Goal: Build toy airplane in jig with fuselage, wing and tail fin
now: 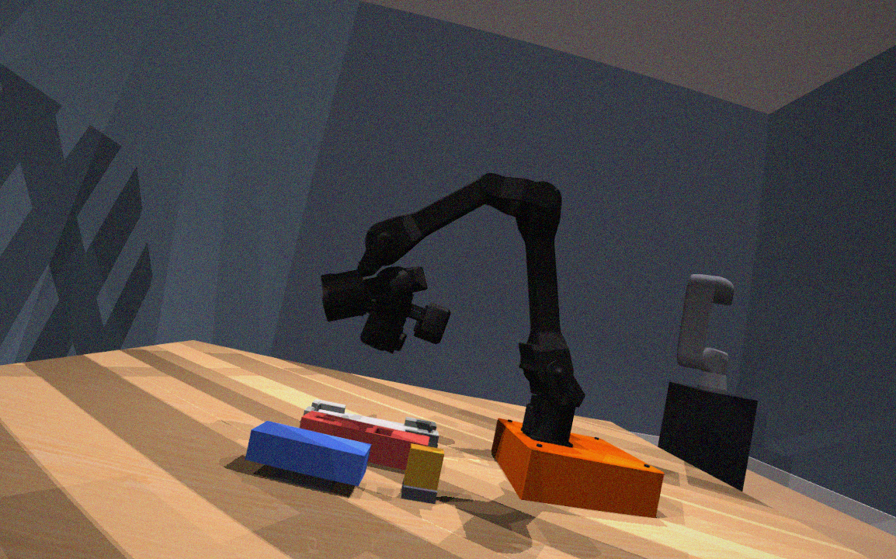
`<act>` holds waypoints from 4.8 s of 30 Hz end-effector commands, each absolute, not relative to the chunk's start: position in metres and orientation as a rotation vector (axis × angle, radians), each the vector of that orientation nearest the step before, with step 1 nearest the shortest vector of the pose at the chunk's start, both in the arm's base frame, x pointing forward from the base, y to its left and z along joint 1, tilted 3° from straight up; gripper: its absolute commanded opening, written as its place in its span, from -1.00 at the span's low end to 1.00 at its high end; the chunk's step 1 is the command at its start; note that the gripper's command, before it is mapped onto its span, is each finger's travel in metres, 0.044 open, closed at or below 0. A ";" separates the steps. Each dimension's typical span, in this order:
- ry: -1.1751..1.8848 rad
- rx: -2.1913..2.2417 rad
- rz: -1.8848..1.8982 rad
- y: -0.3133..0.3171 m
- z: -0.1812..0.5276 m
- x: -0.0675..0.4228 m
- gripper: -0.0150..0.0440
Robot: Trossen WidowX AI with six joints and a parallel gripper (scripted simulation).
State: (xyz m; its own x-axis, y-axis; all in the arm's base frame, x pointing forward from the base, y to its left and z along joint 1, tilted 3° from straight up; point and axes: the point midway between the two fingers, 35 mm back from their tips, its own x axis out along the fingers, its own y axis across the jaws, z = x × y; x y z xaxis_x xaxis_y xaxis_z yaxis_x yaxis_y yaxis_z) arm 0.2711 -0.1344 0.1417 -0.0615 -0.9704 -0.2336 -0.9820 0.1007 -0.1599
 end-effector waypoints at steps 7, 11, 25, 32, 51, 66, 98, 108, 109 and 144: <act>1.882 -1.295 -0.072 -0.103 0.108 0.262 1.00; 1.716 -0.710 -0.136 -0.058 0.089 0.265 1.00; 1.564 0.072 -0.136 0.020 0.092 0.277 1.00; 1.564 0.072 -0.136 0.019 0.065 0.278 1.00; 1.565 0.071 -0.136 0.017 0.015 0.277 1.00; 1.565 0.071 -0.136 0.016 -0.009 0.277 1.00; 1.565 0.071 -0.136 0.016 -0.017 0.278 -0.40; 1.564 0.071 -0.136 0.018 0.012 0.283 -0.49; 1.564 0.071 -0.136 0.018 0.015 0.284 -0.49; 1.564 0.069 -0.134 0.016 0.105 0.278 -0.49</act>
